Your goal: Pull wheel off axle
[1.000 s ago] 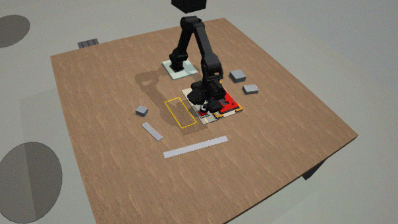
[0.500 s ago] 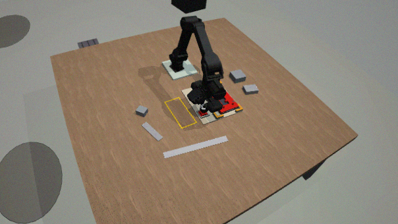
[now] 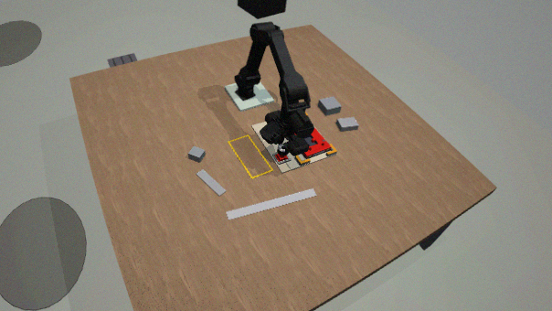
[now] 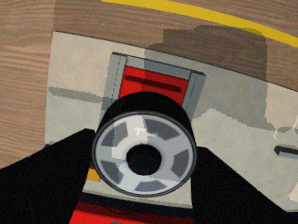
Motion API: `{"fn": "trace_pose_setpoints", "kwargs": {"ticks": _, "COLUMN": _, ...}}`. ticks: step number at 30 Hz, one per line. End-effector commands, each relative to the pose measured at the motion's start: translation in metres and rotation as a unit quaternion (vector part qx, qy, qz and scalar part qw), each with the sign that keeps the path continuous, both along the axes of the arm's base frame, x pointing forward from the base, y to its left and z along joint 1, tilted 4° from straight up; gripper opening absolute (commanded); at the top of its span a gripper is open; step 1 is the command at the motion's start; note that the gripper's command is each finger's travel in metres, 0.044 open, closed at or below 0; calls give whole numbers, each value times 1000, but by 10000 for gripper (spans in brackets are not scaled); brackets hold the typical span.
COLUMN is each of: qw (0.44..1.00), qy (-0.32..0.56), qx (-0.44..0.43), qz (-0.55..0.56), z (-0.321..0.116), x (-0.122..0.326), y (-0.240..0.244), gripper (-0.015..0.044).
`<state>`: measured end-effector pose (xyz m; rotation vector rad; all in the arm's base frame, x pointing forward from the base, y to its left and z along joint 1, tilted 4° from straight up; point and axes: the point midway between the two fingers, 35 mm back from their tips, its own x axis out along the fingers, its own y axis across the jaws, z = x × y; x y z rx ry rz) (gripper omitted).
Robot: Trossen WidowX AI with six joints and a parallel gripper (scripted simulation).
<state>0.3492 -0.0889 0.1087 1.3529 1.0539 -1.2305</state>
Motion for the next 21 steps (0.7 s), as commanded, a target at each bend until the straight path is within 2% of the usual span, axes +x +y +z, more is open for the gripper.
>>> {"fn": "trace_pose_setpoints", "kwargs": {"ticks": 1, "qw": 1000, "qy": -4, "qx": -1, "qz": -1, "z": 5, "x": 0, "y": 0, "gripper": 0}}
{"fn": "trace_pose_setpoints", "kwargs": {"ticks": 21, "qw": 1000, "qy": -3, "qx": -2, "qz": -2, "z": 12, "x": -1, "y": 0, "gripper": 0}}
